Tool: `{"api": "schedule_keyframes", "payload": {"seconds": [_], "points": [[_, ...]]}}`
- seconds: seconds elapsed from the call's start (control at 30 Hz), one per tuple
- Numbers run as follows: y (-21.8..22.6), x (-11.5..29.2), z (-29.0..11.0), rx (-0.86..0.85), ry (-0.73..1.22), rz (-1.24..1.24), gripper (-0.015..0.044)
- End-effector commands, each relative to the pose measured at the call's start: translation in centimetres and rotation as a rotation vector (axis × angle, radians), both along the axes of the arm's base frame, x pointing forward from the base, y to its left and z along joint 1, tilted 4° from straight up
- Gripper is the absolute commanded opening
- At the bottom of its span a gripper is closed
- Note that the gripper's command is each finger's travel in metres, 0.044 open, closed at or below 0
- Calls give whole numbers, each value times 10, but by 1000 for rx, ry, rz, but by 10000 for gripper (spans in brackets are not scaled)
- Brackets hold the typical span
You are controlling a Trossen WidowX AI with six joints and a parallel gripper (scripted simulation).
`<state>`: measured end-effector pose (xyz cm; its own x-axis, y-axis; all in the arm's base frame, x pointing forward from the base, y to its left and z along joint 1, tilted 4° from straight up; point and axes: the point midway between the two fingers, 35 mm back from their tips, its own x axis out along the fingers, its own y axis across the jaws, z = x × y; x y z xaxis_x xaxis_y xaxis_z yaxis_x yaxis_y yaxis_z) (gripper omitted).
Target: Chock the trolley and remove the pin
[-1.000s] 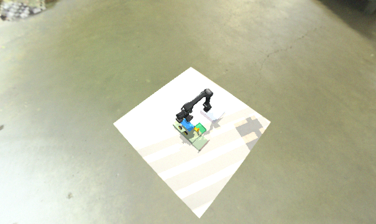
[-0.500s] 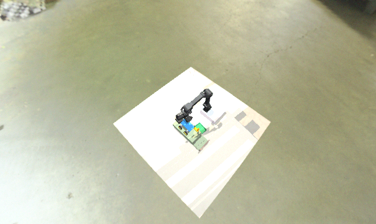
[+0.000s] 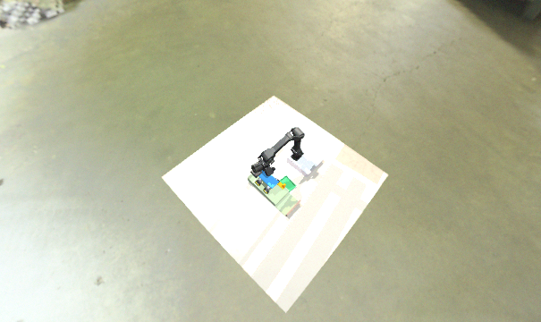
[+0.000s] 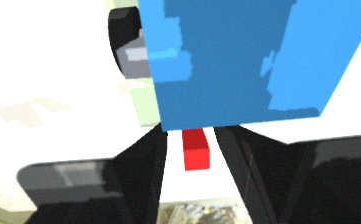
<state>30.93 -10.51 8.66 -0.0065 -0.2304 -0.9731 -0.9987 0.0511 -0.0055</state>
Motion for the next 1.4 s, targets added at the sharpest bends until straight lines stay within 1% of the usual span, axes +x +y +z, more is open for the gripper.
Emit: {"api": "schedule_keyframes", "payload": {"seconds": [0.0, 0.07, 0.37, 1.37], "points": [[0, 0, 1, 0, -1, 0, 111], [0, 0, 1, 0, -1, 0, 59], [0, 0, 1, 0, -1, 0, 0], [3, -1, 18, -5, 2, 4, 0]]}}
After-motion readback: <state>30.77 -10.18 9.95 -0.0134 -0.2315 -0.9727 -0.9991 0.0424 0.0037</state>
